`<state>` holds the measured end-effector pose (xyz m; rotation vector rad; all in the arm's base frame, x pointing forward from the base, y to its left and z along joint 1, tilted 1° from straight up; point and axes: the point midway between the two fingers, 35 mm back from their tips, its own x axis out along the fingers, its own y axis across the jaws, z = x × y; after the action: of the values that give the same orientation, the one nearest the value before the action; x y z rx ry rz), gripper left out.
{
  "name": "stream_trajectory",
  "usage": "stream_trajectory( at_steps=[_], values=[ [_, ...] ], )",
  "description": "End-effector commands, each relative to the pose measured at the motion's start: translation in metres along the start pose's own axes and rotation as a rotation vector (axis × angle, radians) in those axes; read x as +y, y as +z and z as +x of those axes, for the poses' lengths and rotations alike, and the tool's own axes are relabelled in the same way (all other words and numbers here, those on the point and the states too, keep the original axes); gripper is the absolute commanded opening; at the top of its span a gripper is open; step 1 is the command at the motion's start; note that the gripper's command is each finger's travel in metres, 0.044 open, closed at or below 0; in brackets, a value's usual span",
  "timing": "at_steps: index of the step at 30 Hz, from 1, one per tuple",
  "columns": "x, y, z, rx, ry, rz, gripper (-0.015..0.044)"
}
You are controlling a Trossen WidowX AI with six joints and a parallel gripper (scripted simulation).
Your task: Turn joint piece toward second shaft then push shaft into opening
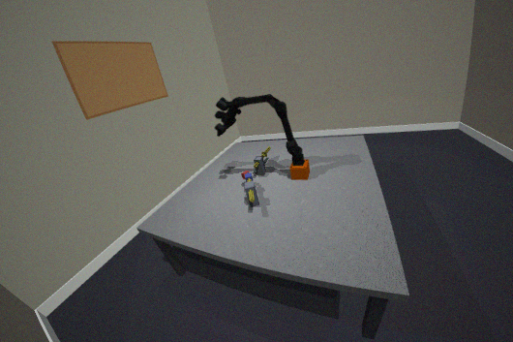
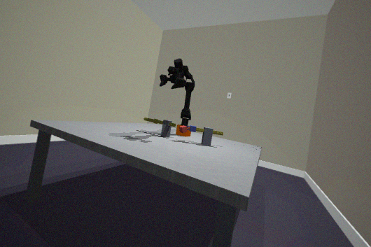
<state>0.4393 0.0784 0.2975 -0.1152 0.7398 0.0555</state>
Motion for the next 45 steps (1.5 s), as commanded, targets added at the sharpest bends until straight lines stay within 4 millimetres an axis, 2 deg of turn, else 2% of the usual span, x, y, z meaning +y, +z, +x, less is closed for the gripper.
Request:
stream_trajectory(
  at_steps=[1, 11, 21, 28, 45],
  values=[
    [0.016, -0.028, 0.019, 0.128, 0.036, 0.012, 0.044],
    [0.051, -0.1, 0.046, 0.46, 0.09, 0.04, 0.044],
    [0.076, -0.165, 0.051, 0.773, 0.089, 0.067, 0.044],
    [0.077, -0.169, 0.051, 0.794, 0.08, 0.087, 0.044],
    [0.08, -0.178, 0.065, 0.8, -0.118, 0.553, 0.044]
  ],
)
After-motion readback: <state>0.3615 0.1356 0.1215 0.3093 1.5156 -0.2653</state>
